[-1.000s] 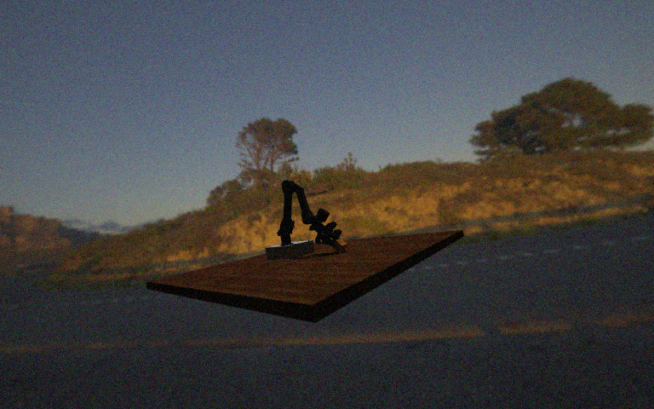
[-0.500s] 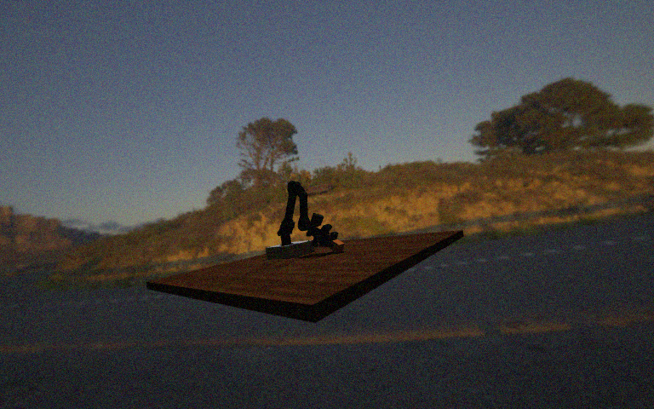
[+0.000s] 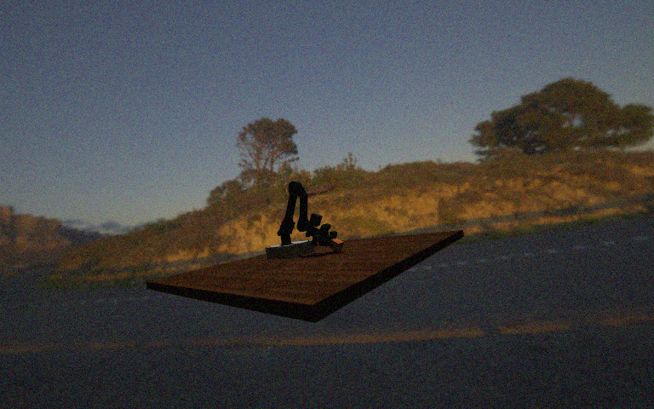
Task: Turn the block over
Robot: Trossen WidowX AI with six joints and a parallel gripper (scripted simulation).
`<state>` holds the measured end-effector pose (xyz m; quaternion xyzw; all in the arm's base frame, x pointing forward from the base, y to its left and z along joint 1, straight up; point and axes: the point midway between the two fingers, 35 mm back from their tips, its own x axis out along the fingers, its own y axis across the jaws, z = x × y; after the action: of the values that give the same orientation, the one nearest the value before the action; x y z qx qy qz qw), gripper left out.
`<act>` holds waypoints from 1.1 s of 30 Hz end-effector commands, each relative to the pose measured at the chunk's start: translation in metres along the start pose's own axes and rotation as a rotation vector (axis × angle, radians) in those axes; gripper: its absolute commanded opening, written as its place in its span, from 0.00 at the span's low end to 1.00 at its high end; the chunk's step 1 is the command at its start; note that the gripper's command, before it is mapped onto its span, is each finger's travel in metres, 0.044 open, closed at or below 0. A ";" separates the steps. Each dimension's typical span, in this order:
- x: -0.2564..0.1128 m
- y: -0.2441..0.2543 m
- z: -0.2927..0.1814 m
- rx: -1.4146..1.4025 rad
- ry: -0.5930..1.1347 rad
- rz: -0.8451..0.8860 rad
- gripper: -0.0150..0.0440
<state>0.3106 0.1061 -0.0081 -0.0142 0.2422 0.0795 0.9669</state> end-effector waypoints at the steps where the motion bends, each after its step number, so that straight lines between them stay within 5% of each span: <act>1: 0.000 -0.001 0.001 -0.005 -0.006 -0.005 0.25; 3: 0.000 -0.001 0.001 -0.005 -0.006 -0.005 0.25; 20: 0.000 -0.001 0.001 -0.005 -0.006 -0.005 1.00; 33: 0.000 -0.001 0.001 -0.005 -0.006 -0.005 1.00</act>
<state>0.3111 0.1061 -0.0071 -0.0136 0.2396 0.0790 0.9675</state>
